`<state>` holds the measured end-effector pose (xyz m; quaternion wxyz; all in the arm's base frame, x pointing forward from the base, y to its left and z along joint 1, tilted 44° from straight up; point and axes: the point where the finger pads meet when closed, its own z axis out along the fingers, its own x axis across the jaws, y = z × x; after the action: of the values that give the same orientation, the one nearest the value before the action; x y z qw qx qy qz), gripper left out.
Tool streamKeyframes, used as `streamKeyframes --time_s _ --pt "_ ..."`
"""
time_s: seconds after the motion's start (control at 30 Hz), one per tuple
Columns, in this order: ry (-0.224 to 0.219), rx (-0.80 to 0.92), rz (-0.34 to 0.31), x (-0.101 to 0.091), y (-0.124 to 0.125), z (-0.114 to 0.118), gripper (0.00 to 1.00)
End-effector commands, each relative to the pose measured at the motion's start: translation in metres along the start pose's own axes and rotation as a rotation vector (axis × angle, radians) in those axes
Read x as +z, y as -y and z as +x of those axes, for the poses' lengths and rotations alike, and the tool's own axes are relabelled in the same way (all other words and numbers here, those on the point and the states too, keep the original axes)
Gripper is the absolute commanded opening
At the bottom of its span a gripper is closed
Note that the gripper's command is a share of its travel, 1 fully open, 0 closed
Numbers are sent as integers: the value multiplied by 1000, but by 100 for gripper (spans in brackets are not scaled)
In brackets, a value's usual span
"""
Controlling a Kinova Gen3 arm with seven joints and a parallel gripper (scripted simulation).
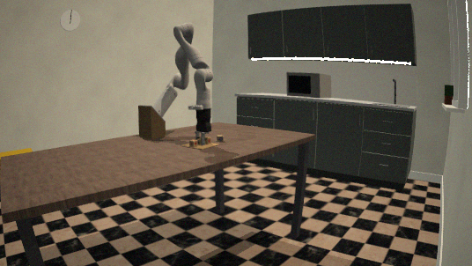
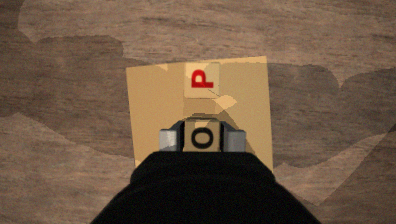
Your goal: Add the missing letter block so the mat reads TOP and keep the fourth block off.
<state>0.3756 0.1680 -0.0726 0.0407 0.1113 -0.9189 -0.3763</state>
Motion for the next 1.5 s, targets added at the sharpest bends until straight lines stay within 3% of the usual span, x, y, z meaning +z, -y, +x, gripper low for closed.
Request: streamKeyframes --time_s 0.0,0.07,0.1,0.23,0.27,0.77,0.93,1.23,1.47 --pt "2 0 1 -1 0 -1 75" --pt "2 0 1 -1 0 -1 75" --pt "2 0 1 -1 0 -1 81" --pt "2 0 1 -1 0 -1 81" --pt "2 0 1 -1 0 -1 87" --pt "2 0 1 -4 0 -1 87" --pt "2 0 1 -20 0 -1 87" --pt "2 0 1 -68 0 0 87" --pt "2 0 1 -86 0 0 87"
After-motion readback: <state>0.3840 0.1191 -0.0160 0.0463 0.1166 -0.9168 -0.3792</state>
